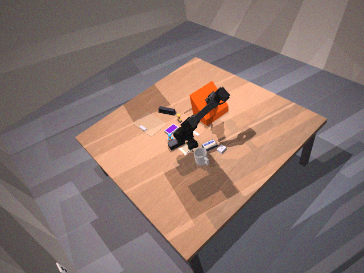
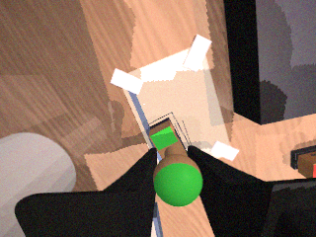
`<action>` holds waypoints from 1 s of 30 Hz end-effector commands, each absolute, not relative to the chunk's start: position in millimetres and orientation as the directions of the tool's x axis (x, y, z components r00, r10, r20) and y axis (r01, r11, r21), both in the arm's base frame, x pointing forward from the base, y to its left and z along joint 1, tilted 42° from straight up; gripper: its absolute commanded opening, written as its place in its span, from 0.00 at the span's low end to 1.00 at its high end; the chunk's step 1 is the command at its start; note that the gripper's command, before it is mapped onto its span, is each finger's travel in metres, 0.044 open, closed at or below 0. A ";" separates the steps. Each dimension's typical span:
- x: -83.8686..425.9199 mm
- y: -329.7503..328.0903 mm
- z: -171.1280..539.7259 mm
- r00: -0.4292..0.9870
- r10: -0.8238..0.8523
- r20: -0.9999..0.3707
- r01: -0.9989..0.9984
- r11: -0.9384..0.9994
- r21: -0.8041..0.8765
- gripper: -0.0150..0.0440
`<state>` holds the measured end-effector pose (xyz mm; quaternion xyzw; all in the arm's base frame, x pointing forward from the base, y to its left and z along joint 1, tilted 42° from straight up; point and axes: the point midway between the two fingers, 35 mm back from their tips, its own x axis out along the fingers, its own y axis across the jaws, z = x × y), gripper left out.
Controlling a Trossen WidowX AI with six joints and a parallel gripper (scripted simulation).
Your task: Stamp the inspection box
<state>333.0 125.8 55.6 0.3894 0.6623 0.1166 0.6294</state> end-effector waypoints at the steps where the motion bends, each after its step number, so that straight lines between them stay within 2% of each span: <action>1: 333.2 127.7 51.9 0.091 0.659 -0.747 0.370 0.674 0.640 0.25; 30: 332.3 118.6 62.0 0.091 0.659 -0.747 0.370 0.674 0.639 0.25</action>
